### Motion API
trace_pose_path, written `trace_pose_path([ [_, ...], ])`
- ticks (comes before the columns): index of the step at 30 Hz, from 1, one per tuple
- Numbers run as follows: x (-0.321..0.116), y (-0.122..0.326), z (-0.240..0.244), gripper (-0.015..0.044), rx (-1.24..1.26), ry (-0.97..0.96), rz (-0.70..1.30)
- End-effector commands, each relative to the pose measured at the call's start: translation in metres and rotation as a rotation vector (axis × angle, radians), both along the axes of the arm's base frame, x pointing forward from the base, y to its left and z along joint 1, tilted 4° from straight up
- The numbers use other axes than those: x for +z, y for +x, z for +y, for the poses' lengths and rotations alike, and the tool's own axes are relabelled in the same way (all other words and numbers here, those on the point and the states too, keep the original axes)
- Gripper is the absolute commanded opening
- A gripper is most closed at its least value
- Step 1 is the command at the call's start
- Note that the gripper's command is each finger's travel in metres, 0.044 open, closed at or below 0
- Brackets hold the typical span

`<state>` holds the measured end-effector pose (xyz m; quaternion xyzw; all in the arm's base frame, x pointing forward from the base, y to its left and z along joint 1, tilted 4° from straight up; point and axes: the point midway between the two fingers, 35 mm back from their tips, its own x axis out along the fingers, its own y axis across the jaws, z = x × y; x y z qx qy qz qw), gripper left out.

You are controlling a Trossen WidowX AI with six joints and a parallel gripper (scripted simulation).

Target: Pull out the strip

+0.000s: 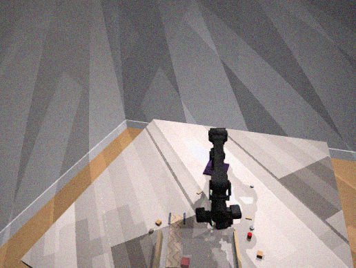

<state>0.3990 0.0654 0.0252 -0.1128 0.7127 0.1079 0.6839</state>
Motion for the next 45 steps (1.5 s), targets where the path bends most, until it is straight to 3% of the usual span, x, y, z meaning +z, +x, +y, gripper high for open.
trace_pose_path([
  [1, -0.005, 0.0, 0.0, 0.025, -0.005, 0.002, -0.002],
  [2, -0.005, 0.0, 0.0, 0.025, -0.005, 0.002, -0.002],
  [6, -0.002, -0.001, 0.0, 0.0145, 0.0, 0.0, 0.001],
  [13, -0.002, -0.001, 0.0, 0.0098, 0.0, 0.0, 0.001],
  [17, 0.0, -0.003, 0.0, 0.0, 0.0, 0.0, 0.001],
  [32, 0.04, -0.056, -0.009, 0.0, -0.005, 0.001, 0.003],
  [45, 0.042, -0.085, -0.014, 0.0, -0.005, 0.001, 0.005],
])
